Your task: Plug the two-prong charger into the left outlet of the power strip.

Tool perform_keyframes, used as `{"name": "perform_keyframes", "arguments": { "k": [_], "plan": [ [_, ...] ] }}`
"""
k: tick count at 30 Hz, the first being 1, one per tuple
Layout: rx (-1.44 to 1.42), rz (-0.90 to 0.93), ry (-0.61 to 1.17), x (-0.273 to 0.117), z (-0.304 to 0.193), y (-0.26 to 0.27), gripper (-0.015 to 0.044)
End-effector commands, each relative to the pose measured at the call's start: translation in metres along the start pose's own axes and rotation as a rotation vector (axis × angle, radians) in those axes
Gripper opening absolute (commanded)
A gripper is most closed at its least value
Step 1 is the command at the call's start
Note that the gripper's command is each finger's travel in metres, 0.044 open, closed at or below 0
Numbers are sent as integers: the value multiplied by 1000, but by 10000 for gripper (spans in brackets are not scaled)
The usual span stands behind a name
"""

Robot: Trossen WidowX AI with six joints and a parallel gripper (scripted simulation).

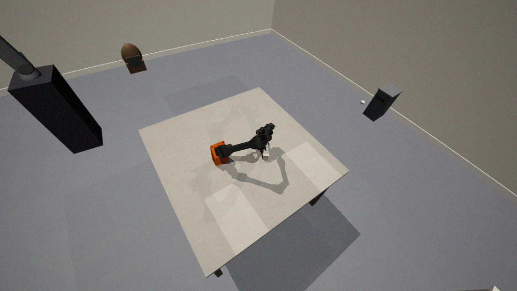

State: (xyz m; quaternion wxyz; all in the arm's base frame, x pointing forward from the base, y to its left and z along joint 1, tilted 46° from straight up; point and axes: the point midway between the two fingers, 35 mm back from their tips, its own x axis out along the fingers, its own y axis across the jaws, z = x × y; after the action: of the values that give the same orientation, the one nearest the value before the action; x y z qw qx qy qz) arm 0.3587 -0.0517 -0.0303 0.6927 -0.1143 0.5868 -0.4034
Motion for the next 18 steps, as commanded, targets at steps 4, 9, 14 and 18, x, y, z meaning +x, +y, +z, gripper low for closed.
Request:
{"name": "perform_keyframes", "arguments": {
  "k": [4, 9, 14, 18],
  "plan": [
    [31, 6, -20, 2, 12, -1, 0],
    [31, 6, -20, 2, 11, -1, 0],
    [31, 6, -20, 2, 11, -1, 0],
    [31, 6, -20, 3, 10, -1, 0]
  ]
}}
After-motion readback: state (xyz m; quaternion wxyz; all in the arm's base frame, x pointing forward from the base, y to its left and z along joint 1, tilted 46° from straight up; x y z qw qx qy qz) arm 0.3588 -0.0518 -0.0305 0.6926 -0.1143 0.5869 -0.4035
